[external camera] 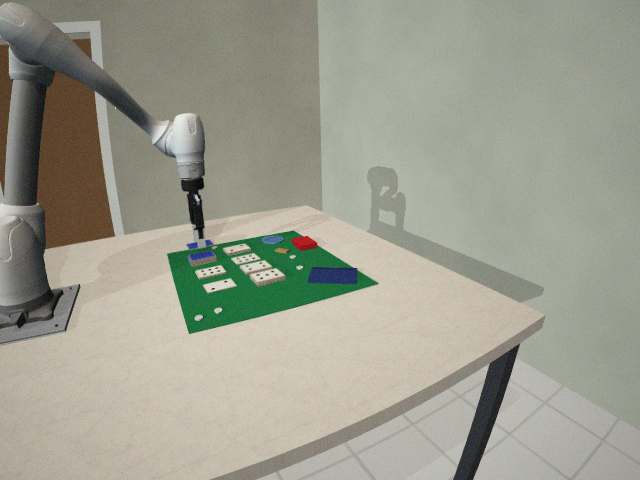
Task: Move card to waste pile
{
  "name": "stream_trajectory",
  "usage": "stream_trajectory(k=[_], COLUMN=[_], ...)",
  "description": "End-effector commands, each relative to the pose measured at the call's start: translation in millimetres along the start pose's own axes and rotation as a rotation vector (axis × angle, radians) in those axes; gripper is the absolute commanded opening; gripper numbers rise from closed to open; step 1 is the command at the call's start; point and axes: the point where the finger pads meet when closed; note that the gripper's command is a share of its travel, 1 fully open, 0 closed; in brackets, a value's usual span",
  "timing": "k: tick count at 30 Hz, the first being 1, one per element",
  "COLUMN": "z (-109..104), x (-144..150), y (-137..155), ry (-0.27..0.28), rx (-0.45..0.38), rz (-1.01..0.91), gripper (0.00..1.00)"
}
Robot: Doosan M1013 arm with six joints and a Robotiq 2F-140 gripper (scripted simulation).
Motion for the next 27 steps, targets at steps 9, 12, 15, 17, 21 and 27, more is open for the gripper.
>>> stream_trajectory(k=[9,12,15,17,21,27], z=[-0.1,-0.1,-0.1,-0.1,-0.1,-0.1], x=[41.3,59.6,71.6,77.4,97.5,114.3], y=[0.8,1.1,1.3,1.5,1.8,2.1], ry=[0.0,0.0,0.0,0.0,0.0,0.0], rx=[0.0,0.0,0.0,0.0,0.0,0.0], rz=[0.003,0.004,0.005,0.005,0.007,0.008], gripper=[0.43,0.43,0.43,0.43,0.43,0.43])
Point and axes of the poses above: the point where the finger pads meet when closed, its own z axis out along the fingers, its own x axis across the jaws, y = z × x, and after that the axes turned 2 degrees about -z, right-handed
